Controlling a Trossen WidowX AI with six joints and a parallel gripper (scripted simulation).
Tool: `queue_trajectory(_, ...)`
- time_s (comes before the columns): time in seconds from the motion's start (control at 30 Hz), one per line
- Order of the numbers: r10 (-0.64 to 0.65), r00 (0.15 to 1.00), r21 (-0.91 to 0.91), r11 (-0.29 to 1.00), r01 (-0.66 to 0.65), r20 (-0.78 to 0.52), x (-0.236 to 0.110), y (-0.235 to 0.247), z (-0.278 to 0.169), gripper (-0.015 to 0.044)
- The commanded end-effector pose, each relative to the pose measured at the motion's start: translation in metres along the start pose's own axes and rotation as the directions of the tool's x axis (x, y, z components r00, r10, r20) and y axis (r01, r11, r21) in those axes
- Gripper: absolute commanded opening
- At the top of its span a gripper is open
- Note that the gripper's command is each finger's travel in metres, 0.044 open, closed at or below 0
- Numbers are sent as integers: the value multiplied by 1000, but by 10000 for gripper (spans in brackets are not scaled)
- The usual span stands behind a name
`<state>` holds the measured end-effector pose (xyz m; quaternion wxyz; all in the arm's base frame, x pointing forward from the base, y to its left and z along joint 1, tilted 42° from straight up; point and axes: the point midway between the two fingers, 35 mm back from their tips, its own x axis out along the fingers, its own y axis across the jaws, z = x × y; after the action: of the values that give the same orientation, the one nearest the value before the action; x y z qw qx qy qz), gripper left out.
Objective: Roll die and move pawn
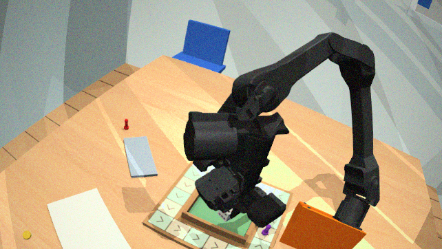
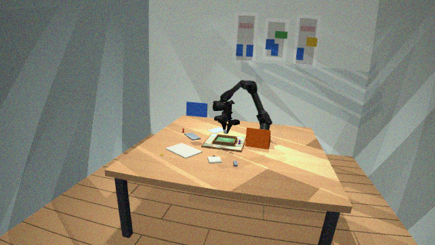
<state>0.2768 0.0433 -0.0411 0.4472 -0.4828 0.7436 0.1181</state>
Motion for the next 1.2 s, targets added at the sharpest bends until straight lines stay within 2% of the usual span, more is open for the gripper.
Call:
queue_trajectory(0.0, -9, 1000, -101, 995, 9, -2, 3, -14, -14, 0)
queue_trajectory(0.53, -18, 999, -449, 893, 0, -35, 19, -54, -67, 0)
queue_trajectory(0.77, -13, 999, -463, 887, -4, -34, 20, -55, -69, 0)
queue_trajectory(0.97, 123, 988, -468, 881, -68, 88, 28, -49, -70, 0)
queue_trajectory(1.17, 241, 939, -479, 872, -99, 245, 33, -45, -69, 0)
